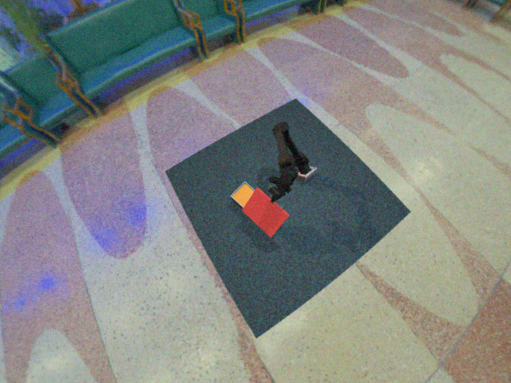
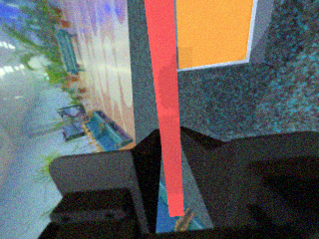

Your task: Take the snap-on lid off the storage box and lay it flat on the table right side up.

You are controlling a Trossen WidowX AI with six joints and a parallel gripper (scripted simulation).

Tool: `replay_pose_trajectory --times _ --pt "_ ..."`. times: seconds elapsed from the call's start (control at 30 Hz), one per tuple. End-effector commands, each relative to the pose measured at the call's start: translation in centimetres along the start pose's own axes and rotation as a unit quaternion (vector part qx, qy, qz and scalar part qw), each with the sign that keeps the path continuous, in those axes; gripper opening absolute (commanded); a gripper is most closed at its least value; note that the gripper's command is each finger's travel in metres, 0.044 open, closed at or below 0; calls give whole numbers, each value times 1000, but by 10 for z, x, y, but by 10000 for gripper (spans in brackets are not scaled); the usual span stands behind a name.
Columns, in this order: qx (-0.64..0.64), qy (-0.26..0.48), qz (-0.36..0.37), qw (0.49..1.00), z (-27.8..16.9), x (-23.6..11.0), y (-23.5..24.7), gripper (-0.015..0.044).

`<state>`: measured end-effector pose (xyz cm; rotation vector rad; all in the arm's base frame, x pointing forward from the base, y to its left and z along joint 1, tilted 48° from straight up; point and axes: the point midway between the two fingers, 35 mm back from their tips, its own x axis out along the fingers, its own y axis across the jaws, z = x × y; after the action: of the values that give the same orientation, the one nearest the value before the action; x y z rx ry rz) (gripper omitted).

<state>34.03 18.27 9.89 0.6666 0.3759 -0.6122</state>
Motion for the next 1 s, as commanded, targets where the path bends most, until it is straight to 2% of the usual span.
replay_pose_trajectory --times 0.0,0.97 --pt "4 -1 2 1000 -7 -2 2 0" --pt "5 0 3 1000 -65 -7 -2 0"
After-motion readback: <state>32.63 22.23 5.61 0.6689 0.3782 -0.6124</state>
